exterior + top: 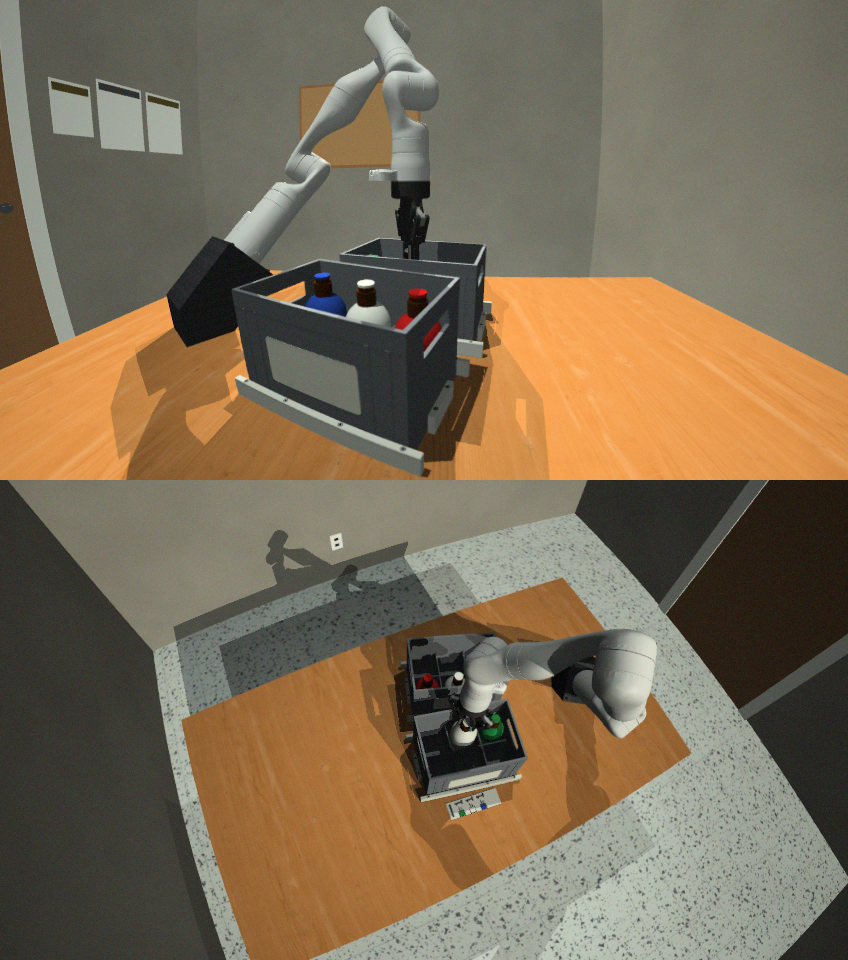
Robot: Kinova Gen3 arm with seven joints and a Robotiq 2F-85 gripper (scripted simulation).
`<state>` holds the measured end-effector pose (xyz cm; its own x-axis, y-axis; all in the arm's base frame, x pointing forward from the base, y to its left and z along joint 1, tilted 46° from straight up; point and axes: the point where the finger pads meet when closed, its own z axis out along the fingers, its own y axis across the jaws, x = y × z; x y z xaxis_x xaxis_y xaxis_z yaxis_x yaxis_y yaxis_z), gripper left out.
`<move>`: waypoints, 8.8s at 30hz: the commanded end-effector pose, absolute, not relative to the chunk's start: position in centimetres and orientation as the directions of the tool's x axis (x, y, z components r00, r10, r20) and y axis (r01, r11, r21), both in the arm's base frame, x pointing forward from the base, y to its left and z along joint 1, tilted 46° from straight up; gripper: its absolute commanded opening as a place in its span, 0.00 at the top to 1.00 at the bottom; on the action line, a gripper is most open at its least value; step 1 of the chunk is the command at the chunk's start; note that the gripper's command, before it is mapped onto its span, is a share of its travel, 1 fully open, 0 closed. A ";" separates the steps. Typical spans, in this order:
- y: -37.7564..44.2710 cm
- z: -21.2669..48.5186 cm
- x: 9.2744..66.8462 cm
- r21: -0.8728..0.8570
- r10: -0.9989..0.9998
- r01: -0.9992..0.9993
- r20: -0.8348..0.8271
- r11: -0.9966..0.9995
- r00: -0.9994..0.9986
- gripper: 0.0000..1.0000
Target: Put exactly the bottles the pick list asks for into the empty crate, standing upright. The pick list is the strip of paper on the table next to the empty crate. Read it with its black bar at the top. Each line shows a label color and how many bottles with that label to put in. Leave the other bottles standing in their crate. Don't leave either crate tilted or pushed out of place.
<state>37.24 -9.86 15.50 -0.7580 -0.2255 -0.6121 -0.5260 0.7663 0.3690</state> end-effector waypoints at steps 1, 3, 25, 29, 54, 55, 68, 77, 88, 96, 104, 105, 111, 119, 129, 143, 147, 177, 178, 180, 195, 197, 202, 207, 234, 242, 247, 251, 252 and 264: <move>-9.7 15.4 37.5 0.366 -0.226 -0.528 -0.616 0.766 -0.755 0.90; -9.7 15.3 37.5 0.366 -0.226 -0.528 -0.616 0.766 -0.755 0.90; -9.1 14.7 37.9 0.367 -0.225 -0.528 -0.616 0.766 -0.755 0.90; -9.0 14.5 37.9 0.366 -0.226 -0.528 -0.616 0.766 -0.755 0.90; -8.8 14.2 38.0 0.368 -0.225 -0.526 -0.613 0.766 -0.757 0.90; -8.8 14.2 38.0 0.368 -0.225 -0.526 -0.613 0.766 -0.757 0.90; -8.8 14.2 38.0 0.368 -0.225 -0.526 -0.613 0.766 -0.757 0.90; -8.8 14.2 38.0 0.368 -0.225 -0.526 -0.613 0.766 -0.757 0.90; -8.4 13.9 38.3 0.366 -0.227 -0.530 -0.616 0.765 -0.754 0.33; -8.5 14.0 38.1 0.368 -0.225 -0.526 -0.613 0.766 -0.757 0.33; -8.5 14.0 38.1 0.368 -0.225 -0.526 -0.613 0.766 -0.757 0.33; -8.5 14.0 38.1 0.368 -0.225 -0.526 -0.613 0.766 -0.757 0.33; -8.5 14.0 38.1 0.368 -0.225 -0.526 -0.613 0.766 -0.757 0.33; -9.4 14.7 37.6 0.370 -0.223 -0.522 -0.609 0.769 -0.761 0.33; -10.7 16.2 36.8 0.370 -0.223 -0.521 -0.609 0.769 -0.761 0.33; -12.6 18.5 35.5 0.371 -0.223 -0.521 -0.608 0.769 -0.762 0.33; -13.3 19.2 35.1 0.371 -0.223 -0.521 -0.608 0.769 -0.762 0.33; -13.7 19.9 34.9 0.368 -0.225 -0.526 -0.613 0.766 -0.757 0.33; -13.7 19.9 34.9 0.368 -0.225 -0.526 -0.613 0.766 -0.757 0.33; -13.7 19.9 34.9 0.368 -0.225 -0.526 -0.613 0.766 -0.757 0.33; -14.9 18.1 33.5 0.363 -0.231 -0.528 -0.611 0.768 -0.757 0.33; -15.3 17.4 32.9 0.363 -0.231 -0.528 -0.611 0.768 -0.757 0.33; -16.3 15.7 31.4 0.363 -0.231 -0.528 -0.611 0.767 -0.757 0.33; -17.1 14.3 30.2 0.363 -0.232 -0.528 -0.611 0.767 -0.757 0.33; -21.7 7.0 23.8 0.362 -0.228 -0.527 -0.614 0.769 -0.756 0.33; -21.4 7.2 23.9 0.368 -0.225 -0.526 -0.613 0.766 -0.757 0.33; -21.4 7.0 24.0 0.364 -0.227 -0.526 -0.614 0.768 -0.756 0.33; -20.8 6.7 24.5 0.364 -0.228 -0.531 -0.618 0.765 -0.752 0.33; -20.7 6.6 24.5 0.365 -0.228 -0.531 -0.618 0.765 -0.752 0.33; -19.9 5.7 25.0 0.365 -0.228 -0.531 -0.617 0.765 -0.753 0.33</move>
